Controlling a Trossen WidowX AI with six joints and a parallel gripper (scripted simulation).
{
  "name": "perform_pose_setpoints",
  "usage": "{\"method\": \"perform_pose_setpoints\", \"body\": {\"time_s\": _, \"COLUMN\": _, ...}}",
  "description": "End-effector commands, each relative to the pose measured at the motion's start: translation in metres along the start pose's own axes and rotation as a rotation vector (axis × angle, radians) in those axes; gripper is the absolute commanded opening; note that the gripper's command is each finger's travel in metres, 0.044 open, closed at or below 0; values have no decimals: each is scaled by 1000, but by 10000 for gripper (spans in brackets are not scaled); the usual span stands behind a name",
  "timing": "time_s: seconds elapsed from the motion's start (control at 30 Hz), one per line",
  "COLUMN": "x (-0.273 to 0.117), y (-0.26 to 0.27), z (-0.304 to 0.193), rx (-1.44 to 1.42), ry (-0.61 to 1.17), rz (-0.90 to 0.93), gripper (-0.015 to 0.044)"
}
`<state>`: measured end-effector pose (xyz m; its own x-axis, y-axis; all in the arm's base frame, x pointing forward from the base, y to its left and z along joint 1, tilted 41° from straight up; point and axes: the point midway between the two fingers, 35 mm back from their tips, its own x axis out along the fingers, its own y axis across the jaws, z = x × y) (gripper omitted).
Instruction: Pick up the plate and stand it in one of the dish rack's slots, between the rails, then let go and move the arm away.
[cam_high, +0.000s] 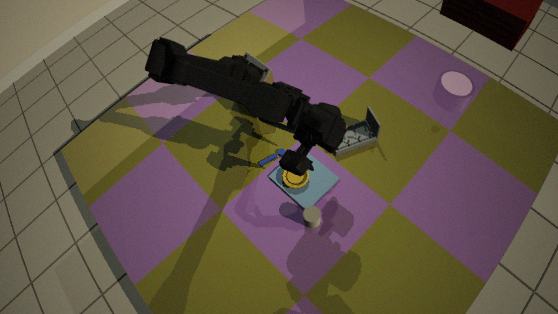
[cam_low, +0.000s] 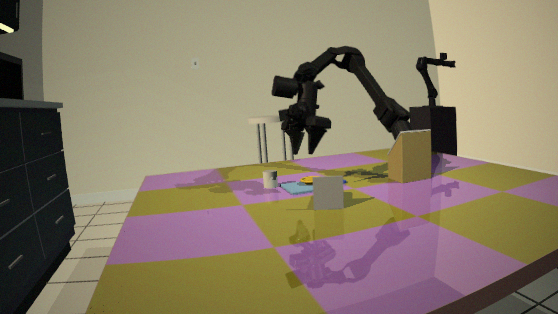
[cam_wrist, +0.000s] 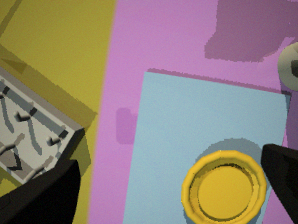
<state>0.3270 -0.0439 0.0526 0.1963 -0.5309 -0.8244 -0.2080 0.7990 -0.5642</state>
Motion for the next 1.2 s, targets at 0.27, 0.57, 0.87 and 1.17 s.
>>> {"method": "perform_pose_setpoints", "body": {"time_s": 0.27, "x": 22, "y": -45, "z": -57, "rx": 200, "ry": 224, "rz": -123, "gripper": 400}}
{"method": "perform_pose_setpoints", "body": {"time_s": 0.57, "x": 30, "y": -45, "z": -57, "rx": 200, "ry": 224, "rz": -123, "gripper": 400}}
{"method": "perform_pose_setpoints", "body": {"time_s": 0.87, "x": 44, "y": -47, "z": -59, "rx": 200, "ry": 224, "rz": -122, "gripper": 400}}
{"method": "perform_pose_setpoints", "body": {"time_s": 1.17, "x": 58, "y": -48, "z": -62, "rx": 200, "ry": 224, "rz": -123, "gripper": 400}}
